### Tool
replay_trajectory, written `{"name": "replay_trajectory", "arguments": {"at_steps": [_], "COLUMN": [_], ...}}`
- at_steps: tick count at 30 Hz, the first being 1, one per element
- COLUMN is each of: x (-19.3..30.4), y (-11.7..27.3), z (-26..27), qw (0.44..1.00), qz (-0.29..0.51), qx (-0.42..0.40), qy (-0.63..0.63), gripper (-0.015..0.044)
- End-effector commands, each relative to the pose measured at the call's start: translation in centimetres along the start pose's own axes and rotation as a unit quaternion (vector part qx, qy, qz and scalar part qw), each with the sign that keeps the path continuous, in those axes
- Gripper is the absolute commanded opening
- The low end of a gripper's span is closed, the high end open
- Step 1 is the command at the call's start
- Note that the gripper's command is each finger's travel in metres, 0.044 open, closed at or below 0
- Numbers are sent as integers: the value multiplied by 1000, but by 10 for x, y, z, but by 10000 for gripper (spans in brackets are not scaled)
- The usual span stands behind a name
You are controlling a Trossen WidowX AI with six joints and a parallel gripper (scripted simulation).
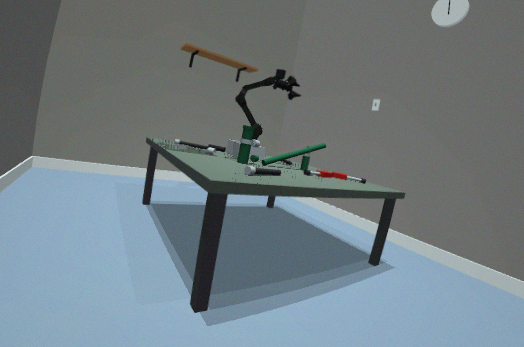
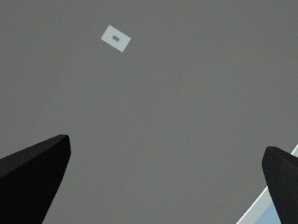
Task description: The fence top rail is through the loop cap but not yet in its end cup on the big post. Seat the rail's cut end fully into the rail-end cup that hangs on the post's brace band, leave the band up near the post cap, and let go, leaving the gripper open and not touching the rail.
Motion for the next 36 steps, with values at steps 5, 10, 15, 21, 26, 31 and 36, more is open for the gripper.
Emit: {"name": "replay_trajectory", "arguments": {"at_steps": [5,10,15,21,26,31,36], "x": [-38,-60,-79,-93,-89,-85,-87], "y": [-19,-8,17,74,134,153,162], "z": [-100,-157,-215,-288,-337,-349,-352], "qw": [973,940,894,818,756,739,735], "qz": [-57,-67,-60,-21,32,50,96], "qx": [206,317,427,563,650,669,663], "qy": [82,106,122,112,75,61,99], "gripper": [440,440,440,440,440,440,440]}}
Point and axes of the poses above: the point midway between the two fingers, 35 mm back from their tips, its own y axis back along the fingers, its own z axis across the jaws, x = y × z, the point moved 4 cm from there along y, back along the fingers
